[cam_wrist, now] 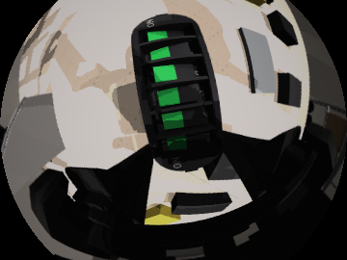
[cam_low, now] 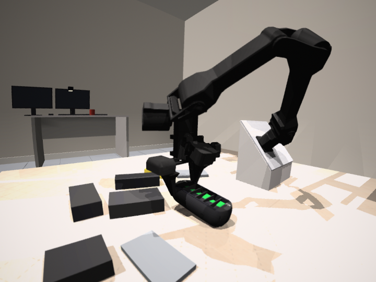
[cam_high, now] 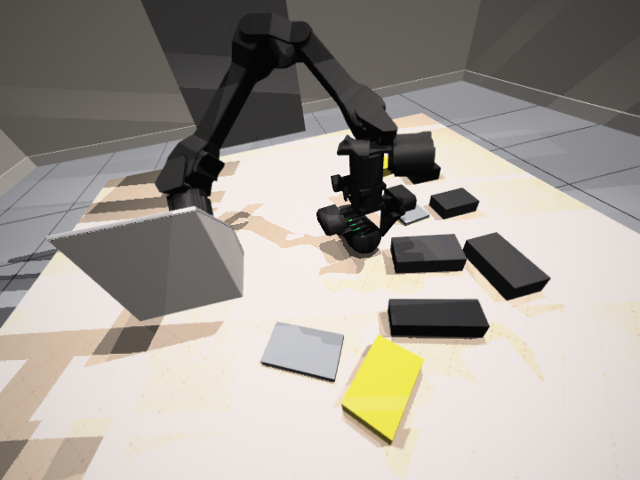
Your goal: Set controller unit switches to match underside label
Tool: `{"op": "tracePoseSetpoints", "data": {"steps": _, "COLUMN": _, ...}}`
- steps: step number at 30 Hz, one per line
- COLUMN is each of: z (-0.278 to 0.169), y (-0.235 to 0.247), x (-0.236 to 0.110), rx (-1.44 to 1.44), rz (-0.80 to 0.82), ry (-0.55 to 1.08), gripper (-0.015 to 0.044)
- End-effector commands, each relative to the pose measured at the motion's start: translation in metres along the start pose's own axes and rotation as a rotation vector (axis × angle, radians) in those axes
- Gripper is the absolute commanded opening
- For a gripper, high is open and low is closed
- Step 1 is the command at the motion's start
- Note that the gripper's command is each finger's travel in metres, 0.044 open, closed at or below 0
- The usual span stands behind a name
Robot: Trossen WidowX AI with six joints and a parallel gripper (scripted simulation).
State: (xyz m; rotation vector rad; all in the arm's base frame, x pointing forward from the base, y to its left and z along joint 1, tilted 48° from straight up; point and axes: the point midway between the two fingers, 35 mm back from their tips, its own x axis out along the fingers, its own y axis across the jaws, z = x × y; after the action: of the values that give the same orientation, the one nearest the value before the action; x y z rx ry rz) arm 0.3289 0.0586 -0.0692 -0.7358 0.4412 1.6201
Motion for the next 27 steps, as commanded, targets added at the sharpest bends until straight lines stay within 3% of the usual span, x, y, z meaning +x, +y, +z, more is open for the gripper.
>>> {"op": "tracePoseSetpoints", "data": {"steps": 1, "z": 0.0, "y": 0.0, "x": 0.003, "rx": 0.006, "rz": -0.003, "ry": -0.01, "gripper": 0.0338}}
{"op": "tracePoseSetpoints", "data": {"steps": 24, "z": -0.003, "y": 0.0, "x": 0.012, "rx": 0.001, "rz": 0.0, "ry": -0.002, "gripper": 0.0338}}
{"op": "tracePoseSetpoints", "data": {"steps": 27, "z": -0.003, "y": 0.0, "x": 0.013, "rx": 0.001, "rz": 0.001, "ry": -0.002, "gripper": 0.0416}}
